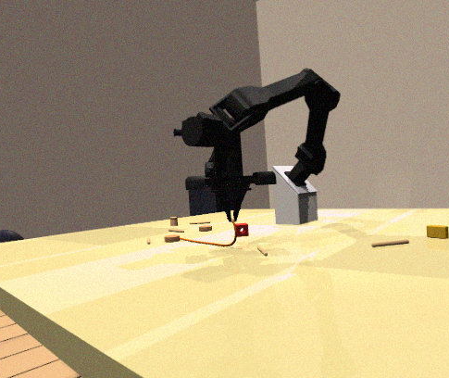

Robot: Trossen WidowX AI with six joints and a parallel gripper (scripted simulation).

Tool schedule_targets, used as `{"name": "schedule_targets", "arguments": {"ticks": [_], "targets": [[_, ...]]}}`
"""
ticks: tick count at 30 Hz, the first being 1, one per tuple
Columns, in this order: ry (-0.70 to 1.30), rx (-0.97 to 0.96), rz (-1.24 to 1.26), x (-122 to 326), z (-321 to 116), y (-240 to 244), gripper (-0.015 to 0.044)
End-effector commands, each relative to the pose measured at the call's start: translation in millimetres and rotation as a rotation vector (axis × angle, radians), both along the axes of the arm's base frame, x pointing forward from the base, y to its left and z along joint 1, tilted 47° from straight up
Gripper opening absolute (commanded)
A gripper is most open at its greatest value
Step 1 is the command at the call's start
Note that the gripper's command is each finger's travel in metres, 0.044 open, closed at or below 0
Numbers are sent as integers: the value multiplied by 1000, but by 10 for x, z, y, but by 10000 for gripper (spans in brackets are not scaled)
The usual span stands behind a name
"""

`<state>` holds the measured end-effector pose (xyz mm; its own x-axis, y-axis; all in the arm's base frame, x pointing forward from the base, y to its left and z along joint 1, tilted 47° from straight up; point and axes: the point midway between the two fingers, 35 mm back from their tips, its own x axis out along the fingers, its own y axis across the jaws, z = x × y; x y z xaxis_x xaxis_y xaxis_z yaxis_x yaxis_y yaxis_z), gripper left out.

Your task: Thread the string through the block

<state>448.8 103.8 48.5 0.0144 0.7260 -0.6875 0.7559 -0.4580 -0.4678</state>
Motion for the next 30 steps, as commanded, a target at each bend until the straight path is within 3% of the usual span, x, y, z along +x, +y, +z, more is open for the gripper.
{"name": "schedule_targets", "arguments": {"ticks": [1, 30], "targets": [[2, 0, -3, 33, 35, 26, 0], [0, 4, -4, -3, 56, 216, 0]]}}
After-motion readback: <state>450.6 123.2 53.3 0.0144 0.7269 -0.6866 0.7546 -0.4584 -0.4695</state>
